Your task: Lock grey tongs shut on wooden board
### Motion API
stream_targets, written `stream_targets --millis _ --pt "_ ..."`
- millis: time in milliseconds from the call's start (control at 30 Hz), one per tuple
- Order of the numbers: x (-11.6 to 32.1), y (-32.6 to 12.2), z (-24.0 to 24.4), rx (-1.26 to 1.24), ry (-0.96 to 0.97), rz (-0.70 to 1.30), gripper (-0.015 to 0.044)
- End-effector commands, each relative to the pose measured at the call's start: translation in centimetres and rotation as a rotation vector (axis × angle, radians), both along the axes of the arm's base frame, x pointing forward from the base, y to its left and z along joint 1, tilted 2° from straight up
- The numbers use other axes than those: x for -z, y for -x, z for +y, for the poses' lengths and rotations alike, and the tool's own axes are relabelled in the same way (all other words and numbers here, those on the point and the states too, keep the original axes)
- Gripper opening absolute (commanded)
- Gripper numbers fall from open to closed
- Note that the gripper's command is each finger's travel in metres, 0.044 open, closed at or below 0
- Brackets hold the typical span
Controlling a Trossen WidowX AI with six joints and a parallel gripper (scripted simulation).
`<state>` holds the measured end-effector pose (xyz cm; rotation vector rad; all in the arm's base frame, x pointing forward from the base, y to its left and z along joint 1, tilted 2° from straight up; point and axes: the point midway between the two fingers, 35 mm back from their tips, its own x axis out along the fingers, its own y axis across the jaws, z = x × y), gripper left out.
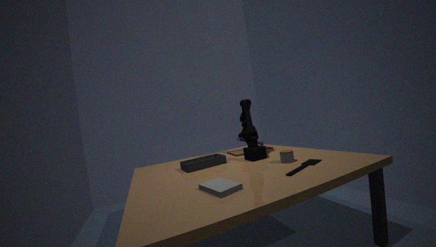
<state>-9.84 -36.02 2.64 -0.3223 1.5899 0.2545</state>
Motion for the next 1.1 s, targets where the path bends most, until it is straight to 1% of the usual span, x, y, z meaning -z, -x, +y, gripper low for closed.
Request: stream_targets --millis 0,333,1067 --pt "0.7 -0.02 0.03 -0.004 0.001 -0.002 -0.015" --pt "1.57 -0.03 0.09 -0.004 0.001 -0.001 -0.015" --pt "1.44 -0.02 0.12 -0.001 -0.002 0.0 0.0427"
